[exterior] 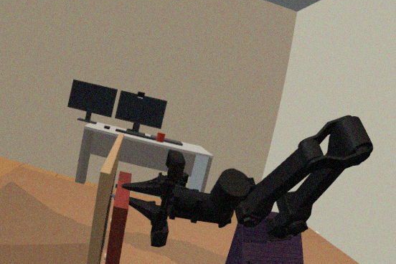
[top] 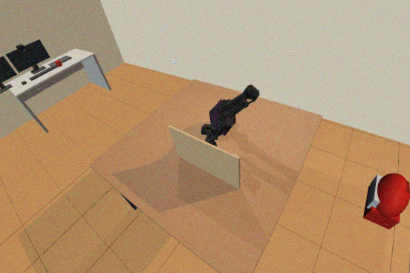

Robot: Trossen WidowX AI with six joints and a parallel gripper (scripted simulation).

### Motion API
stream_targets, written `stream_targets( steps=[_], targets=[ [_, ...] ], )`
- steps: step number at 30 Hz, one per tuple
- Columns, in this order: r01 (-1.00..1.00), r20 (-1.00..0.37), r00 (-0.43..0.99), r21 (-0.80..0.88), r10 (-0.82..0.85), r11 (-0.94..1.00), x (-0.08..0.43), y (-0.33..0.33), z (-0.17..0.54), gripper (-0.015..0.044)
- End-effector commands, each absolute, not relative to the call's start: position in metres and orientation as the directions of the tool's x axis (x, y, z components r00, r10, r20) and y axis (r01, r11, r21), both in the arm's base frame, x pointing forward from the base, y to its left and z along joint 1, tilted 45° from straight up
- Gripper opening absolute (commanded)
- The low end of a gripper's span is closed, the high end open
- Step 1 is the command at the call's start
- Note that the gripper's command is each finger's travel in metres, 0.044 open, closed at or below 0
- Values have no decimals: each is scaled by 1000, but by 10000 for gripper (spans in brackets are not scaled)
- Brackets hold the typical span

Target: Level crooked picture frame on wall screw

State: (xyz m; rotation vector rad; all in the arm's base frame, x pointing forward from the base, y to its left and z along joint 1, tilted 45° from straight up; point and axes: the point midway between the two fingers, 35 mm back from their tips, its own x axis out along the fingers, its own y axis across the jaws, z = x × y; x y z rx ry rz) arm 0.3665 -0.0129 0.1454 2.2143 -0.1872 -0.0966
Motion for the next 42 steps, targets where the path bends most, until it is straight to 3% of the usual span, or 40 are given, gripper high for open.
stream_targets(
  steps=[1,42],
  targets=[
    [-112,5,984,794,-179,-598,366,-16,146,0],
    [-112,5,984,794,-179,-598,366,-15,143,0]
  ],
)
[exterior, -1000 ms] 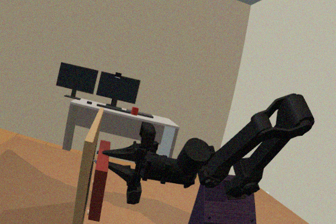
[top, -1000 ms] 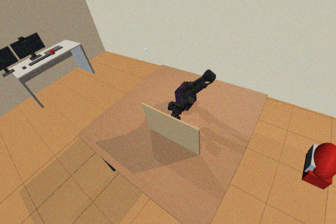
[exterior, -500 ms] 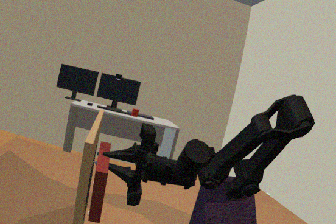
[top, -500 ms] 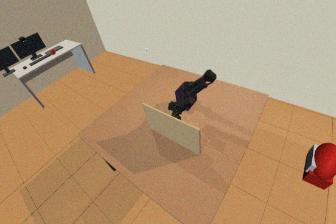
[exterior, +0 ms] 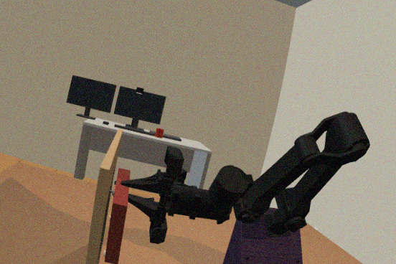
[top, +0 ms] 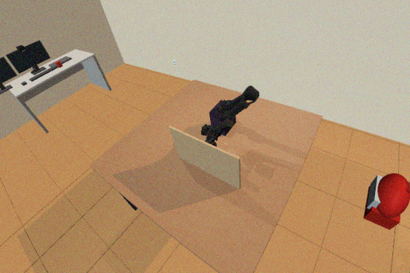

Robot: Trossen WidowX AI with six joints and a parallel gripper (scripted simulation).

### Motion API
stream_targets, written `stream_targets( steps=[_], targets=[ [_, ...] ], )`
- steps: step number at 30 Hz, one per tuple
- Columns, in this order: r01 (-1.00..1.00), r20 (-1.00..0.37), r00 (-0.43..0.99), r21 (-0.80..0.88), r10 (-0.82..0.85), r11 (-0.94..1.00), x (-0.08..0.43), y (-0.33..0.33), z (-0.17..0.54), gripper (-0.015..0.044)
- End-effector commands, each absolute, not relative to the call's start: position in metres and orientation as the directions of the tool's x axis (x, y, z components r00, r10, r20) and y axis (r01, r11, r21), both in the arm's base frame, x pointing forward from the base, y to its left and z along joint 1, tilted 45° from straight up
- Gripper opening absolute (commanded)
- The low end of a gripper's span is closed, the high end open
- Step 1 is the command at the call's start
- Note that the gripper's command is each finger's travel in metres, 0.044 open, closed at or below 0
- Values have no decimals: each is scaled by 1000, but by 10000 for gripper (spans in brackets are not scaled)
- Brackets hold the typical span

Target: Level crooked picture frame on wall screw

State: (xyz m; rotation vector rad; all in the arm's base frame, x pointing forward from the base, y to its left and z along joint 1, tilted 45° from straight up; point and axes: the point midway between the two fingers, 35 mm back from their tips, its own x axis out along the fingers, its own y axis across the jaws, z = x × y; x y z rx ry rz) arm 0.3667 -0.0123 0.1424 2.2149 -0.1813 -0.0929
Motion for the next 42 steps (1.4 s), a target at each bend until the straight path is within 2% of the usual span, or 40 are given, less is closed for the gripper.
stream_targets(
  steps=[1,34,42],
  targets=[
    [-112,5,984,794,-179,-598,366,-15,143,0],
    [-106,2,985,792,-171,-601,367,-10,139,0],
    [-116,2,985,746,-171,-656,367,-10,138,0]
  ],
)
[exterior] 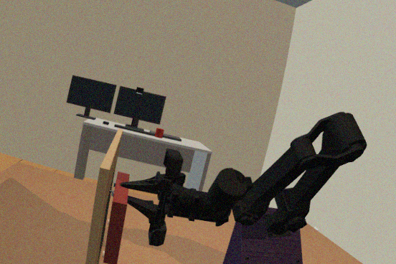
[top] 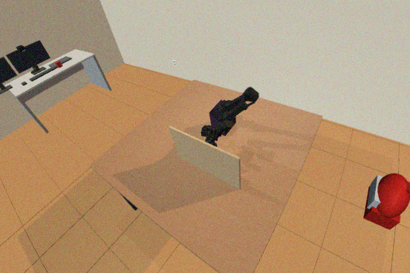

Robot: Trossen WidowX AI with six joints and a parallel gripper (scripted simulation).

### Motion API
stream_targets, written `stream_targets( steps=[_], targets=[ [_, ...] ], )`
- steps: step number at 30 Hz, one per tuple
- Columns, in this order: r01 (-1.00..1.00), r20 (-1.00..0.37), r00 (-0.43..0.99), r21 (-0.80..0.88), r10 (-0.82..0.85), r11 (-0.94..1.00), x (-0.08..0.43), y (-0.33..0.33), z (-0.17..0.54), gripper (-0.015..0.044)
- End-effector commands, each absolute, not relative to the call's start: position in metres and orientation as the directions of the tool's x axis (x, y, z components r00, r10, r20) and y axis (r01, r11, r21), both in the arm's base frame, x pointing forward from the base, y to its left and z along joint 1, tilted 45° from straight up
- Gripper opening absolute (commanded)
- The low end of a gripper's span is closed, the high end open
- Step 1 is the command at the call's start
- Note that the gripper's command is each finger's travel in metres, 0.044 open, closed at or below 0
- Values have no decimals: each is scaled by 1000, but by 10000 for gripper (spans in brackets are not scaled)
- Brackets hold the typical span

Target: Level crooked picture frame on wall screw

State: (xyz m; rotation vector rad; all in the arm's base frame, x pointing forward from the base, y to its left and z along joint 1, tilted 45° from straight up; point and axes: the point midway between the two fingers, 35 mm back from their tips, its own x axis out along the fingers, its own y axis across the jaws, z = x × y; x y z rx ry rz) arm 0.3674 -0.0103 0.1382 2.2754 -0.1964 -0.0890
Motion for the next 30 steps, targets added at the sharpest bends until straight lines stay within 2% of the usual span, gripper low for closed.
stream_targets(
  steps=[1,13,23,27,30],
  targets=[
    [-117,2,985,739,-171,-664,367,-10,138,0],
    [-125,3,985,696,-171,-707,368,-10,137,0],
    [-121,1,985,709,-171,-694,368,-10,137,260],
    [-121,1,985,712,-171,-691,366,-9,137,260],
    [-116,1,985,753,-175,-648,338,-2,137,260]
  ],
)
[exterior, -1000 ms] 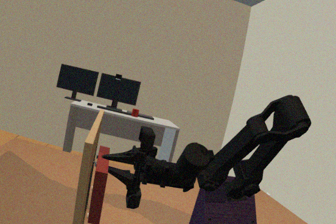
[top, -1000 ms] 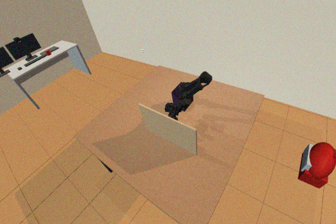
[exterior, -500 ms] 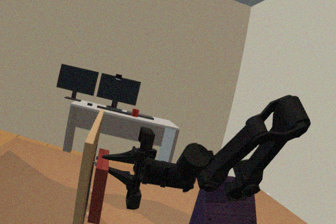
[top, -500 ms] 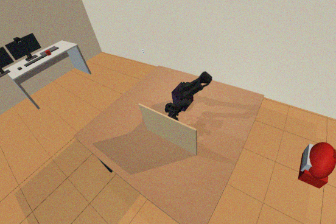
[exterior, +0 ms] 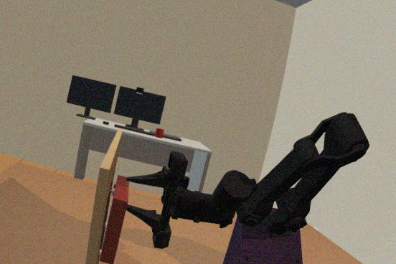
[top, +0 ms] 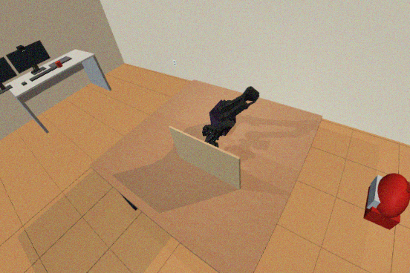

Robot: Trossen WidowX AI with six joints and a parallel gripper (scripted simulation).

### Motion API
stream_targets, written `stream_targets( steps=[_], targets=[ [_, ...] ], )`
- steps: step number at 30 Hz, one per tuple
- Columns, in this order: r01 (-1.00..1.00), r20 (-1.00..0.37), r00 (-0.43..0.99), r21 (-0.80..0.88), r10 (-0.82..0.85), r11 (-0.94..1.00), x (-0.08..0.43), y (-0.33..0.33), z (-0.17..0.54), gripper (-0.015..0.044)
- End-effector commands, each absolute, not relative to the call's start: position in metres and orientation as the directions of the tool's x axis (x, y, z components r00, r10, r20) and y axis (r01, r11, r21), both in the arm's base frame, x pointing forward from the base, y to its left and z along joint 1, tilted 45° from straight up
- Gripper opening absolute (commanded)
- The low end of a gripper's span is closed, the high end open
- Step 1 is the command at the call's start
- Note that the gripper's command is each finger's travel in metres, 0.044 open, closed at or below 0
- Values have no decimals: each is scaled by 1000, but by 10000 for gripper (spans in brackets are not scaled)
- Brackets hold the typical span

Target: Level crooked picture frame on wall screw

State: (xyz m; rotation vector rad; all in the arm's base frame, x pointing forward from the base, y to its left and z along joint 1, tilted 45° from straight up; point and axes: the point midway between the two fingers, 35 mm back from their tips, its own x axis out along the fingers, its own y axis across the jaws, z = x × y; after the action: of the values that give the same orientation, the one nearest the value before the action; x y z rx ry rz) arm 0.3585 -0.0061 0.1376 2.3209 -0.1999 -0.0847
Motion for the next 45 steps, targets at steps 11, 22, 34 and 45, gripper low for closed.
stream_targets(
  steps=[11,22,34,45],
  targets=[
    [-89,-22,984,796,-175,-599,308,14,144,260],
    [-55,-60,980,837,-192,-544,264,35,172,260],
    [-34,-75,974,884,-213,-467,203,23,181,260],
    [-54,-65,972,875,-228,-481,183,10,177,260]
  ],
)
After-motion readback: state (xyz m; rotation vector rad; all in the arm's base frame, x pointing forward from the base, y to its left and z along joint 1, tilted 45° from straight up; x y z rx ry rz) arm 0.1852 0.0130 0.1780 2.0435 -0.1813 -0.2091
